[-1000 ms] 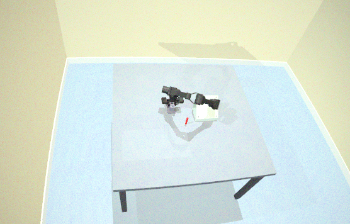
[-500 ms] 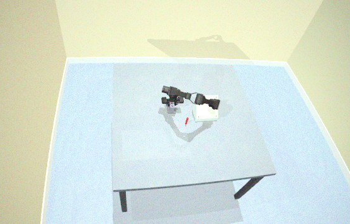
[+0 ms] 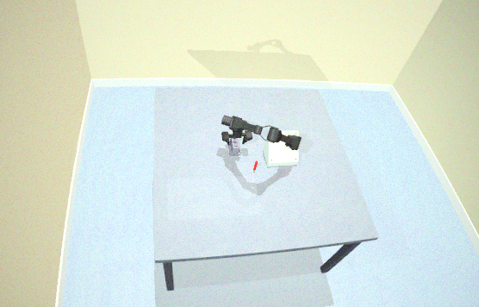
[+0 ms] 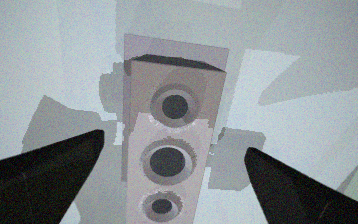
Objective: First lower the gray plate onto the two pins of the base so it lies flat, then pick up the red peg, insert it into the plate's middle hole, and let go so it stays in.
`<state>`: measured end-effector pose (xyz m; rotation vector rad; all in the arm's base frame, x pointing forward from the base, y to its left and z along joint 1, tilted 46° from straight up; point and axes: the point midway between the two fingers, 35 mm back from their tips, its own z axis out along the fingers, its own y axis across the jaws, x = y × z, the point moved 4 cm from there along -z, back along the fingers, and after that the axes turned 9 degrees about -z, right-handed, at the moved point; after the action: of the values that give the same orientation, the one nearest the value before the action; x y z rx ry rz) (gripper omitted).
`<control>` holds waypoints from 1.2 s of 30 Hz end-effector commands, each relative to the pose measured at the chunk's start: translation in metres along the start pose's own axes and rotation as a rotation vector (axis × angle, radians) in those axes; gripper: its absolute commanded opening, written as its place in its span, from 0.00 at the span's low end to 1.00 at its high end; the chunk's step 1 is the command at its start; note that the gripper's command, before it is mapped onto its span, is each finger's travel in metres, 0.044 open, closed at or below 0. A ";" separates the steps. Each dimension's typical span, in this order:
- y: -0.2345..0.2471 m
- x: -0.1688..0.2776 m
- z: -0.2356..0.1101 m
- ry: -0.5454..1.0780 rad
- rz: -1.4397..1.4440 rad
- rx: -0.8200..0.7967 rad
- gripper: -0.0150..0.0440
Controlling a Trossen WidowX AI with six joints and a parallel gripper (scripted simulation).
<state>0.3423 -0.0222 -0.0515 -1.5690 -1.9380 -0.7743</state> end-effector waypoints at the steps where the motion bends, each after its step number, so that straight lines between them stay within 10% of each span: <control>1: 0.004 -0.005 -0.059 -0.022 -0.006 -0.029 1.00; 13: 0.000 -0.001 -0.102 -0.018 -0.009 -0.028 1.00; 29: -0.068 0.180 -0.102 -0.015 -0.389 -0.023 1.00; 36: -0.076 0.186 -0.096 -0.012 -0.418 -0.021 1.00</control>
<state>0.2388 0.0221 0.1441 -1.1933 -2.3173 -0.9508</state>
